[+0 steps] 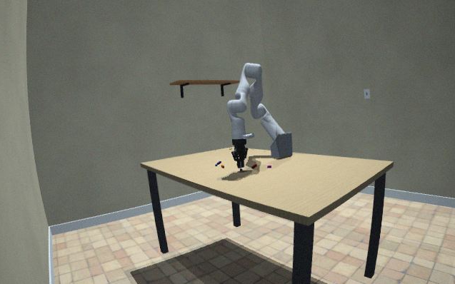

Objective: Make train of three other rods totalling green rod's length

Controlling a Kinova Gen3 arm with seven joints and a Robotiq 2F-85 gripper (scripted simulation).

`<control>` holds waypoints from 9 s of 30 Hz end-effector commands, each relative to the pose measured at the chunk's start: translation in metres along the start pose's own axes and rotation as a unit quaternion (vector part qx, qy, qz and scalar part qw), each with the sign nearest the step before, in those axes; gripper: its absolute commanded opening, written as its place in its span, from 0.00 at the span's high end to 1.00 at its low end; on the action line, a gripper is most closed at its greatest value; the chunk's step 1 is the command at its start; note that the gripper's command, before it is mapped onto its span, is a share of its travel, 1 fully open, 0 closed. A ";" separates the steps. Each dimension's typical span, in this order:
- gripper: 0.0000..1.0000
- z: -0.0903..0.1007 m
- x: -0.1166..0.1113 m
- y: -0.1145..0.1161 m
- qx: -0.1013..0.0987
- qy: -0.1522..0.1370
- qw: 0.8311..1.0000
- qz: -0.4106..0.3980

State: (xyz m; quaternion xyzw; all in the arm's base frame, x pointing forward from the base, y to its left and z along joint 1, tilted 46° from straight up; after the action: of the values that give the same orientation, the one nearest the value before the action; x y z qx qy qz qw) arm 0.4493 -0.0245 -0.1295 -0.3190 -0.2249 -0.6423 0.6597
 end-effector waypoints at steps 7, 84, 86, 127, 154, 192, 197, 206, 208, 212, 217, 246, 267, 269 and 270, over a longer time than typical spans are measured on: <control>0.76 -0.004 0.000 0.000 0.000 0.000 1.000 0.000; 0.95 -0.015 0.000 0.000 0.000 0.000 1.000 0.000; 0.95 -0.015 0.000 0.000 0.000 0.000 1.000 0.000; 0.95 0.085 0.000 0.000 0.000 0.000 1.000 0.000; 0.95 0.093 0.203 -0.083 0.001 -0.013 0.969 0.246; 0.95 0.074 0.241 -0.127 0.001 0.000 0.944 0.331; 0.95 0.056 0.241 -0.127 0.001 0.000 0.944 0.331; 0.95 0.017 0.241 -0.127 0.001 0.000 0.944 0.331; 0.95 0.013 0.241 -0.127 0.001 0.000 0.944 0.331; 0.95 0.004 0.241 -0.127 0.001 0.000 0.944 0.331; 0.95 -0.002 0.241 -0.127 0.001 0.000 0.944 0.331; 0.95 -0.003 0.241 -0.127 0.001 0.000 0.944 0.331; 0.95 -0.003 0.241 -0.127 0.001 0.000 0.944 0.330; 0.95 -0.003 0.241 -0.127 0.001 0.000 0.944 0.330; 0.95 -0.003 0.241 -0.127 0.001 0.000 0.944 0.330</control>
State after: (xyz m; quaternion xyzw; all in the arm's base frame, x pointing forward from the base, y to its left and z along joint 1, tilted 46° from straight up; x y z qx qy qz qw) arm 0.3408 -0.1929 0.0556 -0.3754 -0.1066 -0.3883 0.8348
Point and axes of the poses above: the point where the finger pads meet when closed, its own z axis back along the fingers, its own y axis across the jaws, x = y × z, the point moved 2 cm from there along z, back along the fingers, and after that the axes turned 11 degrees about -z, right-handed, at the moved point
